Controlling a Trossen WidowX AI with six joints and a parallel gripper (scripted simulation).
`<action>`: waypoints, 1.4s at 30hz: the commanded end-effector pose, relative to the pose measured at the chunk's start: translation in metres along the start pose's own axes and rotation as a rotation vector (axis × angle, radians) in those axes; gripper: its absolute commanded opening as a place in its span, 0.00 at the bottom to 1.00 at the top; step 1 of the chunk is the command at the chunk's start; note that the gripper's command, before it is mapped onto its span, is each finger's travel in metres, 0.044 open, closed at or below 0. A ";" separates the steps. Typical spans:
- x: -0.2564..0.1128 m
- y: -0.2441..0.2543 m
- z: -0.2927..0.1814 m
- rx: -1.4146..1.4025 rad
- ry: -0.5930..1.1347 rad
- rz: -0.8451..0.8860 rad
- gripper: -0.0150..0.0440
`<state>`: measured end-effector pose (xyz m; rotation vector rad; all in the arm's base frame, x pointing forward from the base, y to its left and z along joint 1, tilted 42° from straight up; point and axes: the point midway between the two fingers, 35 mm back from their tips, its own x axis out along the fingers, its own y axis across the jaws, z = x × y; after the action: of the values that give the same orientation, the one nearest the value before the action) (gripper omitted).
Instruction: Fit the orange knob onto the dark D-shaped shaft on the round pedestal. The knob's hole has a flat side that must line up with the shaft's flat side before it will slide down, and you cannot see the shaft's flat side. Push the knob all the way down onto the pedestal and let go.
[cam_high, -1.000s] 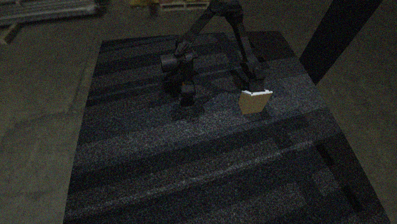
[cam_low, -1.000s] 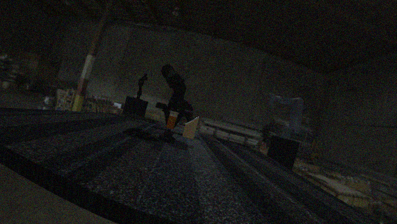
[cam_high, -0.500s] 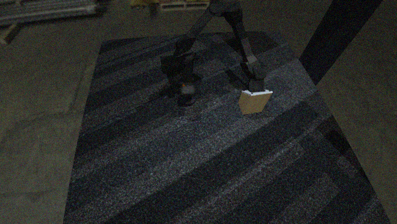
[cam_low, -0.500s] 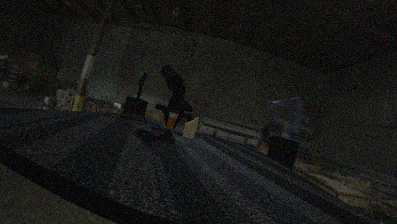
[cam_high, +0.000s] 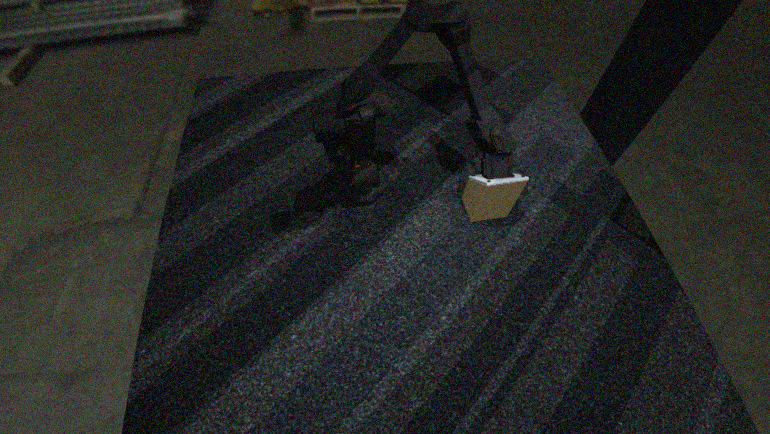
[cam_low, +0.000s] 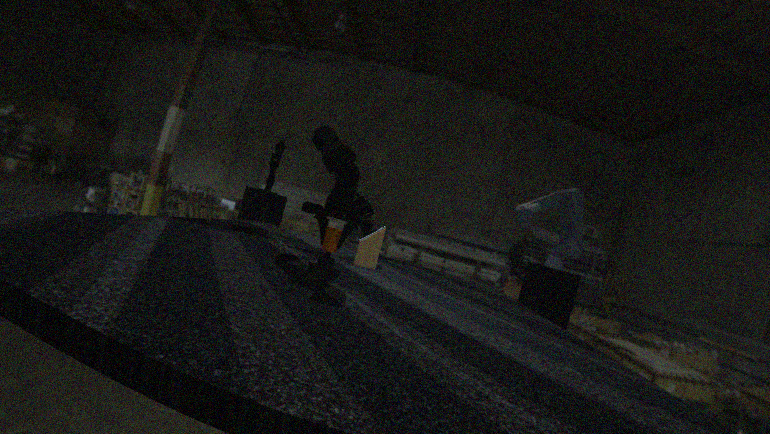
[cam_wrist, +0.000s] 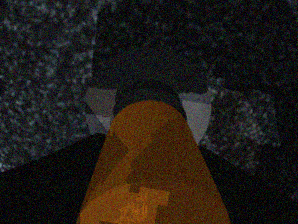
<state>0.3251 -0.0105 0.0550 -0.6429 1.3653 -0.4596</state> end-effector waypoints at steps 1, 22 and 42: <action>0.000 0.000 -0.001 -0.005 0.001 -0.004 0.25; -0.002 -0.001 0.002 -0.214 0.001 -0.004 0.25; -0.001 0.000 0.001 -0.215 0.001 -0.004 0.25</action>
<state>0.3271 -0.0100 0.0551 -0.8135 1.4247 -0.3206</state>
